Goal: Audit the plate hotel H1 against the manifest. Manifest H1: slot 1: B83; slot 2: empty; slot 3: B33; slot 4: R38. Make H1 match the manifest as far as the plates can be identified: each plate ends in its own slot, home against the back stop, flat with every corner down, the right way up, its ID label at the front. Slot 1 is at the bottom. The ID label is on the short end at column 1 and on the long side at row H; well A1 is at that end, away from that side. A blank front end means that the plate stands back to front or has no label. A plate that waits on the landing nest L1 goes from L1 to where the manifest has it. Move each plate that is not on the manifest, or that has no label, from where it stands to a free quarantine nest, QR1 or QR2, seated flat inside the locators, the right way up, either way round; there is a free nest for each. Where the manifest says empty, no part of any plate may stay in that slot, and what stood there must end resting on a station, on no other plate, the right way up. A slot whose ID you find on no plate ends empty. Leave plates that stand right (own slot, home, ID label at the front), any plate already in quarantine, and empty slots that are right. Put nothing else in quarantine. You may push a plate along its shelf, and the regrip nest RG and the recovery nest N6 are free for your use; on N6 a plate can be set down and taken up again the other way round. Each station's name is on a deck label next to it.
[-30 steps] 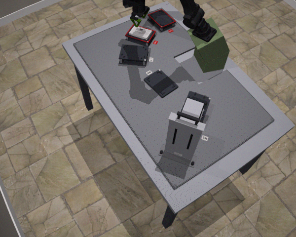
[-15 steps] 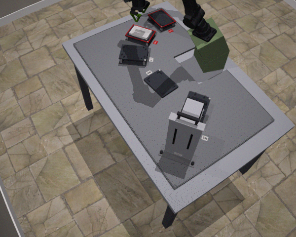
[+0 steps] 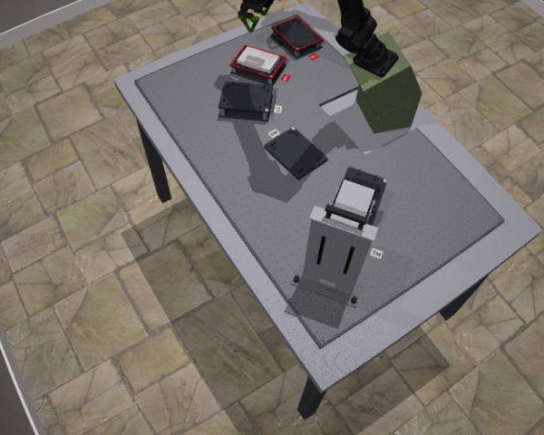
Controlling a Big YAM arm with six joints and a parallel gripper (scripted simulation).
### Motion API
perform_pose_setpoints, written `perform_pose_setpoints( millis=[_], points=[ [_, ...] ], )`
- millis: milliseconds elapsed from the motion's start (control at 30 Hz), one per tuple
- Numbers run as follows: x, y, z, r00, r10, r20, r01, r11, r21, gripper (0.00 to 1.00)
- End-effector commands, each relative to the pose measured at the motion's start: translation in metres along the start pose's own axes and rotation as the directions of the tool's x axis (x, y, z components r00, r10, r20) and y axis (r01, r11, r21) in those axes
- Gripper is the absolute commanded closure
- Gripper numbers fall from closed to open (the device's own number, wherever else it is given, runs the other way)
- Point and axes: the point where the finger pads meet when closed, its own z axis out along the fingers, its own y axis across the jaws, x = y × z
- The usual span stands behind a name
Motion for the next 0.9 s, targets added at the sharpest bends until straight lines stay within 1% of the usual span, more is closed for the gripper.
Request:
perform_pose_setpoints(
  millis=[0,33,67,100,133,200,267,367,400,433,467,533,600,633,667,700,867],
  points=[
    [-0.011,-0.003,-0.016,1.000,-0.020,0.024,0.019,1.000,0.009,0.00],
    [-0.011,-0.003,-0.016,1.000,-0.020,0.024,0.019,1.000,0.009,0.00],
    [-0.006,-0.001,-0.007,1.000,-0.020,-0.007,0.020,1.000,-0.003,0.00],
    [-0.017,-0.005,-0.021,0.999,-0.022,0.024,0.022,1.000,0.008,0.00],
    [-0.020,-0.003,-0.031,0.999,-0.029,0.043,0.028,0.999,0.015,0.00],
    [-0.020,-0.003,-0.036,0.999,-0.029,0.043,0.029,0.999,0.016,0.00],
    [-0.014,-0.003,-0.039,0.999,-0.025,0.033,0.024,1.000,0.013,0.00],
    [-0.020,-0.003,-0.051,0.999,-0.030,0.044,0.029,0.999,0.017,0.00],
    [-0.018,-0.003,-0.052,0.999,-0.028,0.040,0.028,0.999,0.016,0.00],
    [-0.014,-0.003,-0.052,0.999,-0.025,0.033,0.024,1.000,0.013,0.00],
    [0.003,0.010,-0.039,0.999,-0.034,-0.007,0.034,0.999,-0.004,0.00],
    [0.005,0.017,-0.039,1.000,-0.012,-0.007,0.012,1.000,-0.002,0.00],
    [0.005,0.017,-0.039,1.000,-0.012,-0.007,0.012,1.000,-0.002,0.00],
    [0.009,0.016,-0.029,0.999,0.000,-0.034,-0.001,1.000,-0.011,0.00],
    [0.006,0.021,-0.036,1.000,-0.011,-0.010,0.011,1.000,-0.003,0.00],
    [0.005,0.026,-0.039,1.000,-0.015,0.000,0.015,1.000,-0.001,0.00],
    [0.006,0.042,-0.041,1.000,-0.019,0.009,0.019,1.000,0.000,0.00]
  ],
)
